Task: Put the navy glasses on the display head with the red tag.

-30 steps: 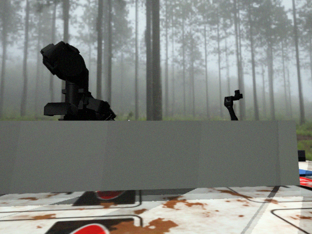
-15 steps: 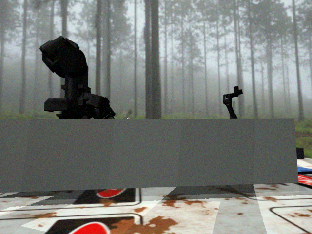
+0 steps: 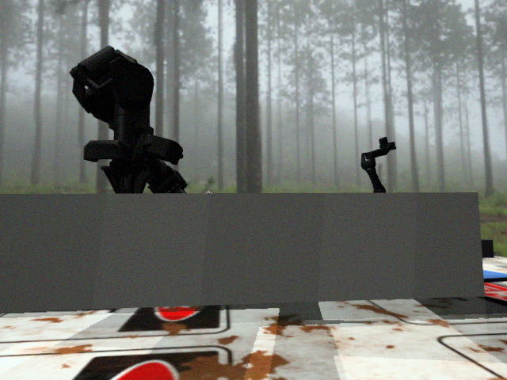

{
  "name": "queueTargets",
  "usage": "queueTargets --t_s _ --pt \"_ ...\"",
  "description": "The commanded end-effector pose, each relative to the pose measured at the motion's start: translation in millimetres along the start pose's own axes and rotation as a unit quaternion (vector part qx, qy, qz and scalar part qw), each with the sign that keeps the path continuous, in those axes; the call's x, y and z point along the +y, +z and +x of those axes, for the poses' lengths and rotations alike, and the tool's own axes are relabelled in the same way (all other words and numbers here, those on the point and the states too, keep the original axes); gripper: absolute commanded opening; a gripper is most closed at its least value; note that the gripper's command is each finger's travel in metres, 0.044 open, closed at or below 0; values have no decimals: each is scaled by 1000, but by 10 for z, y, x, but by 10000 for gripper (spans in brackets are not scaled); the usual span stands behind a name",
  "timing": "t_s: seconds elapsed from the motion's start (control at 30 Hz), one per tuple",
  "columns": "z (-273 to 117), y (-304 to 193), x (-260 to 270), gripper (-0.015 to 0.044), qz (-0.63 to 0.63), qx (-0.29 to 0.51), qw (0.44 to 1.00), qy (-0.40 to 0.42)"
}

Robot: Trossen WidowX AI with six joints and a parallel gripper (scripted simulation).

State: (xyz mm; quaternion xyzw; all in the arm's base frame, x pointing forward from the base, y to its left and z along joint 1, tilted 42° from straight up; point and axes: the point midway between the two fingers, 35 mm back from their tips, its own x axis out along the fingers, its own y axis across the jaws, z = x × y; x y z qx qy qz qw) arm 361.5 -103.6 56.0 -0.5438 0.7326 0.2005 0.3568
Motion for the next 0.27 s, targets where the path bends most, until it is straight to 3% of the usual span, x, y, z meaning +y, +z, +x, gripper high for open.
queueTargets --t_s 0.0,0.23 --pt "-44 5 126 108 4 -3 1000 -3" --pt "-141 9 327 108 4 -3 1000 -3"
